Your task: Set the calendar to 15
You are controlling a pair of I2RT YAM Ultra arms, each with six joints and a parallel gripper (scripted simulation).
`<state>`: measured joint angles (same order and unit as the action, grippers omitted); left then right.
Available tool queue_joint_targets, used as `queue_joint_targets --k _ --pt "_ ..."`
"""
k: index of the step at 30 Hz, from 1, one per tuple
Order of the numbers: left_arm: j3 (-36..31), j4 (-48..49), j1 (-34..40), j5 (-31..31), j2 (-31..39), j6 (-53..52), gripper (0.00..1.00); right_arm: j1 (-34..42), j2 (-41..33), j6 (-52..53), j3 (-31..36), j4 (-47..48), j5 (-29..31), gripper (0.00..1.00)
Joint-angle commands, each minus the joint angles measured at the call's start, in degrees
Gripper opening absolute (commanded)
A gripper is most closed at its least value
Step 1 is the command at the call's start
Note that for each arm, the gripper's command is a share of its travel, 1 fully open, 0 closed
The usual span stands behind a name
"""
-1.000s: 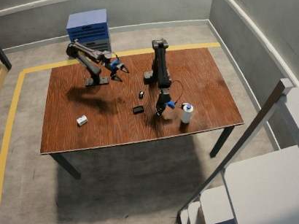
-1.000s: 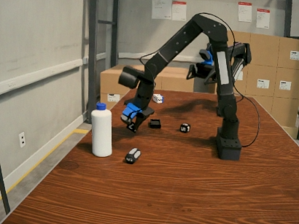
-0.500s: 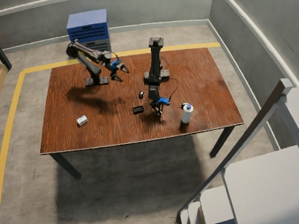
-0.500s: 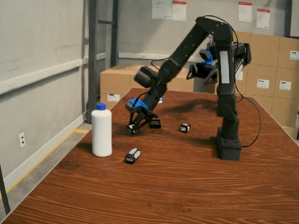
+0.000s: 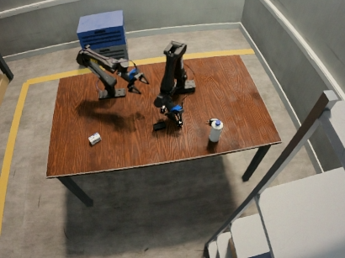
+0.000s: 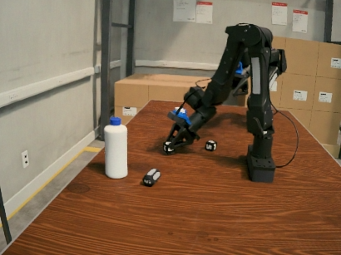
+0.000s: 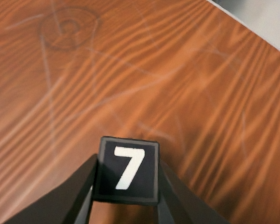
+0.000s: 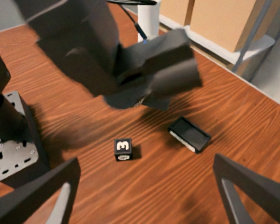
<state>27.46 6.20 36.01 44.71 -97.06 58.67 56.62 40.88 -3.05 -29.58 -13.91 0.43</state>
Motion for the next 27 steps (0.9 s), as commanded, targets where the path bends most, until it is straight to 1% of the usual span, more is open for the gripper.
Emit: queue_joint_targets --k 1,4,7,19,21,27 --pt "-3.55 4.36 2.76 6.64 1.22 -0.12 0.26 -0.14 0.4 -0.1 -0.19 0.32 -0.23 1.0" --pt "-5.9 4.53 4.96 6.8 -0.72 2.08 0.26 -0.14 0.4 -0.1 -0.19 0.32 -0.23 1.0" --pt "-6.13 5.15 5.53 6.9 -1.15 1.64 0.26 -0.14 0.4 -0.1 -0.19 0.32 -0.23 1.0" --pt "-6.19 5.46 5.5 6.99 -1.26 1.55 0.26 -0.14 0.4 -0.1 -0.19 0.32 -0.23 1.0" --pt "-6.85 6.2 4.13 6.74 0.37 0.23 0.26 -0.14 0.4 -0.1 -0.19 0.32 -0.23 1.0" --pt "-6.85 6.82 4.6 7.24 -1.41 0.75 0.26 -0.14 0.4 -0.1 -0.19 0.32 -0.23 1.0"
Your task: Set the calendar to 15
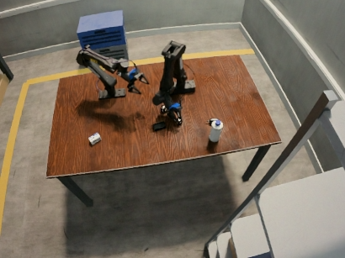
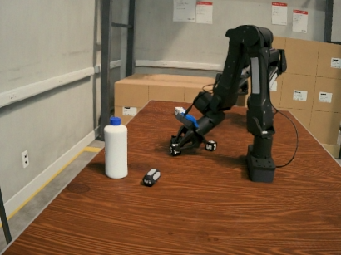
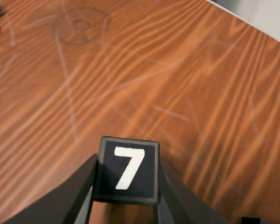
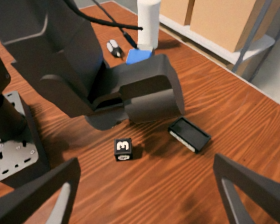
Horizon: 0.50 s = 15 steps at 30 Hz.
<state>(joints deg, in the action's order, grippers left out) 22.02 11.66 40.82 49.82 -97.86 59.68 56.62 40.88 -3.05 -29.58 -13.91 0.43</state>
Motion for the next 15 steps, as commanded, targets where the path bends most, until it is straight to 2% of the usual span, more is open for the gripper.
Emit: queue_joint_targets --k 1,15 --pt "-1.41 1.36 -0.21 2.12 -0.6 -0.25 0.26 -0.14 0.4 -0.1 -0.19 0.32 -0.23 1.0" --pt "-0.74 3.67 0.54 2.28 -3.35 0.71 0.26 -0.14 0.4 -0.1 -0.19 0.32 -0.23 1.0"
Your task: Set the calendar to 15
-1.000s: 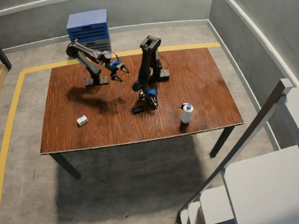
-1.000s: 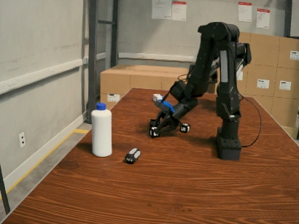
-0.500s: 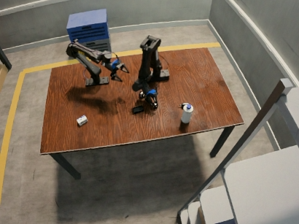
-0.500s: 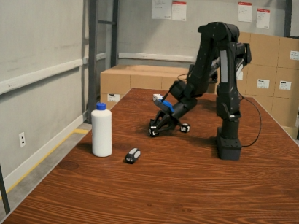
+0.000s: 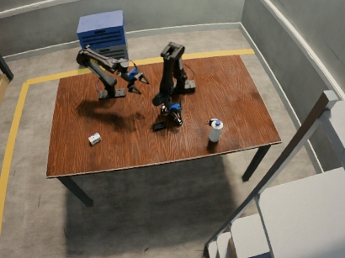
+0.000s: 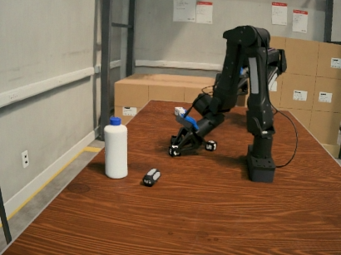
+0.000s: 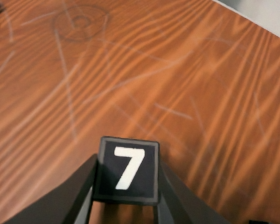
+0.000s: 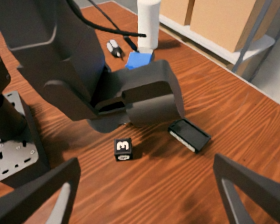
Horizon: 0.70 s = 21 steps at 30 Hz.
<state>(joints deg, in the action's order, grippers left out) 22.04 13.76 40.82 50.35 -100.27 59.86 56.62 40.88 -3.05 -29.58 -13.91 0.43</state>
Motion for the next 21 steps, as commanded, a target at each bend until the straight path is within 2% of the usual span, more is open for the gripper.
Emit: queue_joint_targets --k 1,21 --pt "-0.77 1.6 0.54 1.76 -0.96 0.42 0.26 -0.14 0.4 -0.1 -0.19 0.32 -0.23 1.0" --pt "-0.72 3.11 0.8 1.91 -2.79 0.67 0.26 -0.14 0.4 -0.1 -0.19 0.32 -0.23 1.0"
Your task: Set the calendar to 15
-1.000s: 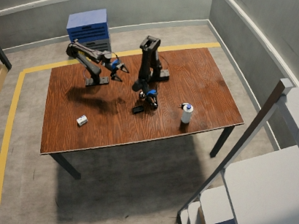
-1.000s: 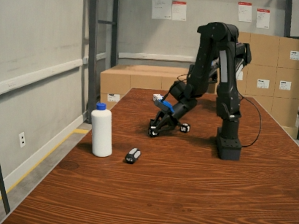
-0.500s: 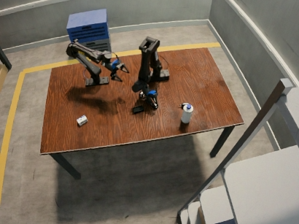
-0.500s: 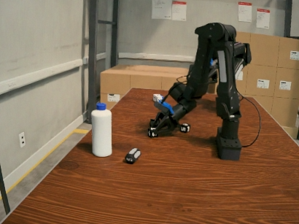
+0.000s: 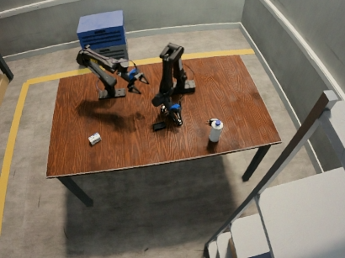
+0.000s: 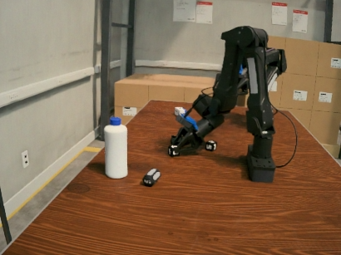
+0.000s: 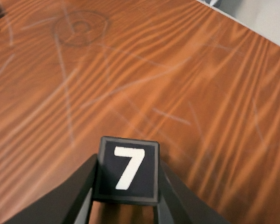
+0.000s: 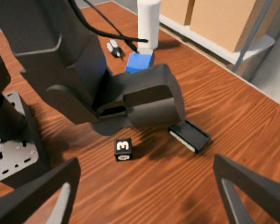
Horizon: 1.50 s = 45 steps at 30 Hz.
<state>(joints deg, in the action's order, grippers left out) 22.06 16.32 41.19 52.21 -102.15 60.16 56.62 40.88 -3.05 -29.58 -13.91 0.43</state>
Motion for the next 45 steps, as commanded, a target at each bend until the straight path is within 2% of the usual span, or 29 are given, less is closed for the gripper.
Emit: queue_joint_targets --k 1,7,14,16,26,45 --pt "-0.74 0.56 0.43 0.05 -0.91 0.37 0.26 -0.14 0.4 -0.1 -0.19 0.32 -0.23 1.0" --pt "-0.74 -0.18 0.09 -0.43 -0.4 0.19 0.26 -0.41 -1.06 -0.56 -0.42 -4.6 -0.88 1.0" --pt "-0.74 -0.18 0.09 -0.43 -0.4 0.19 0.26 -0.31 -12.09 -0.86 -1.39 -17.57 -1.44 1.0" --pt "-0.74 -0.18 0.09 -0.43 -0.4 0.19 0.26 -0.31 -12.09 -0.86 -1.39 -17.57 -1.44 1.0" --pt "-0.74 -0.18 0.09 -0.43 -0.4 0.19 0.26 -0.3 -24.92 -1.08 -2.94 -28.48 -1.85 1.0" --pt "-0.74 -0.18 0.09 -0.43 -0.4 0.19 0.26 -0.22 -25.76 -0.79 -2.75 -28.54 -1.64 1.0"
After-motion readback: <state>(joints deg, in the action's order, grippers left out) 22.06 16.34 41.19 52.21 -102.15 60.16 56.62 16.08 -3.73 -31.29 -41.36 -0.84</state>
